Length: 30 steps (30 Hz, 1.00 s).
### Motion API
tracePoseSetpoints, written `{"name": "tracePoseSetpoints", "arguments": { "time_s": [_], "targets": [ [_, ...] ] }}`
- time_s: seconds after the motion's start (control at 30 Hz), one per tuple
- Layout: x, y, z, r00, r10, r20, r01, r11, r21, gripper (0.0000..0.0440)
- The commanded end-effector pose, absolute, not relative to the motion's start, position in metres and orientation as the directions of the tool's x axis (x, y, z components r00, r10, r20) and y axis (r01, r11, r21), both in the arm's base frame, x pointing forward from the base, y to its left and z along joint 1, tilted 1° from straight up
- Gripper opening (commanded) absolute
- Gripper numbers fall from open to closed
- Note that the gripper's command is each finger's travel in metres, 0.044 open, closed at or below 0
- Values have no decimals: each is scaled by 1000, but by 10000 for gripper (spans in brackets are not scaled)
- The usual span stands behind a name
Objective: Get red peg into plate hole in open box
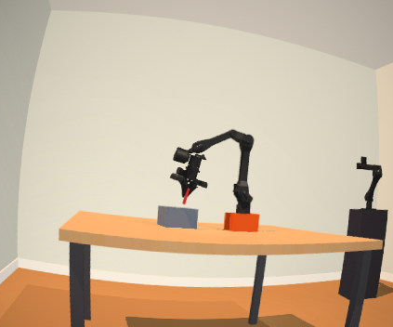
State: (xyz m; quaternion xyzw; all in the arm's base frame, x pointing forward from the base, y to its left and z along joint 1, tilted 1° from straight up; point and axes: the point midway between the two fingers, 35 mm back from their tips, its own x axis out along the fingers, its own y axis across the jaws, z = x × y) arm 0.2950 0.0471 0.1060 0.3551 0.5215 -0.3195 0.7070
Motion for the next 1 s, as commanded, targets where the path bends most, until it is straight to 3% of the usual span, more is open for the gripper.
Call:
{"name": "tracePoseSetpoints", "arguments": {
  "time_s": [0.0,0.63,0.7,0.87,0.97],
  "targets": [
    [304,37,103,251,-82,-964,832,528,172,1],
    [328,5,64,182,-61,-981,873,470,133,16],
    [329,4,57,169,-61,-984,873,473,121,33],
    [331,-1,43,136,-64,-989,866,492,87,148],
    [333,-2,39,121,-63,-991,868,491,74,151]
  ]
}}
